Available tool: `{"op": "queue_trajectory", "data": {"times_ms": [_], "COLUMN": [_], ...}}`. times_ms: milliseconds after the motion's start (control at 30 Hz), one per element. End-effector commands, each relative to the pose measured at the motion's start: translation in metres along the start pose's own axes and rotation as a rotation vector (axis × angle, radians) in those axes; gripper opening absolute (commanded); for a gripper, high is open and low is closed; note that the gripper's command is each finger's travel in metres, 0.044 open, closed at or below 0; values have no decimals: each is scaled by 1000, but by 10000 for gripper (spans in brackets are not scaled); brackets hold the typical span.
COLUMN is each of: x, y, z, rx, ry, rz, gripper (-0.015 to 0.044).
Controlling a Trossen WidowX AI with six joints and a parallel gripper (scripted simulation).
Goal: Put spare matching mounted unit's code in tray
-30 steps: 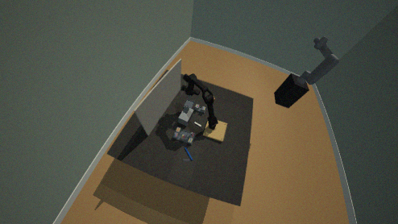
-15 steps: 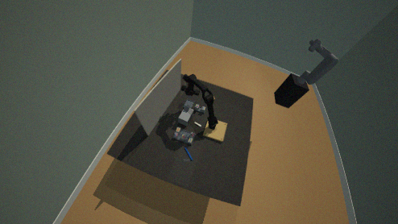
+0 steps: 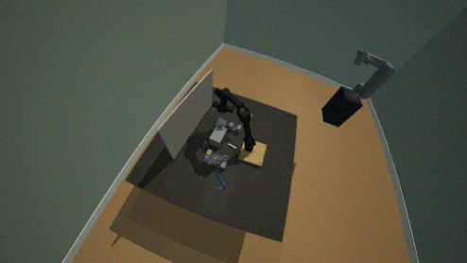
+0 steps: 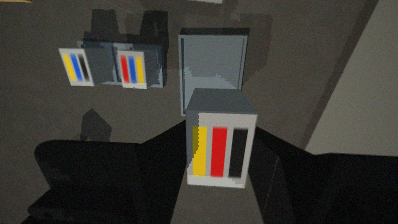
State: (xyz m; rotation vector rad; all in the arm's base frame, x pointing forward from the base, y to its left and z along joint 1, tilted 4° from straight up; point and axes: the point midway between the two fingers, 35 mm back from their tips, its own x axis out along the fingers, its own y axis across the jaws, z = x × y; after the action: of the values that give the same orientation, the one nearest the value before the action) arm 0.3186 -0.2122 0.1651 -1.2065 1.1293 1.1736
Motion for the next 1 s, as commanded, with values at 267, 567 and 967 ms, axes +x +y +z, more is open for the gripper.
{"op": "queue_trajectory", "data": {"times_ms": [267, 567, 967], "x": [11, 17, 26], "y": [-1, -2, -3], "z": [0, -1, -1], "rx": [-3, -3, -3], "ry": [-5, -5, -5], "rz": [1, 1, 1], "gripper": [0, 0, 0]}}
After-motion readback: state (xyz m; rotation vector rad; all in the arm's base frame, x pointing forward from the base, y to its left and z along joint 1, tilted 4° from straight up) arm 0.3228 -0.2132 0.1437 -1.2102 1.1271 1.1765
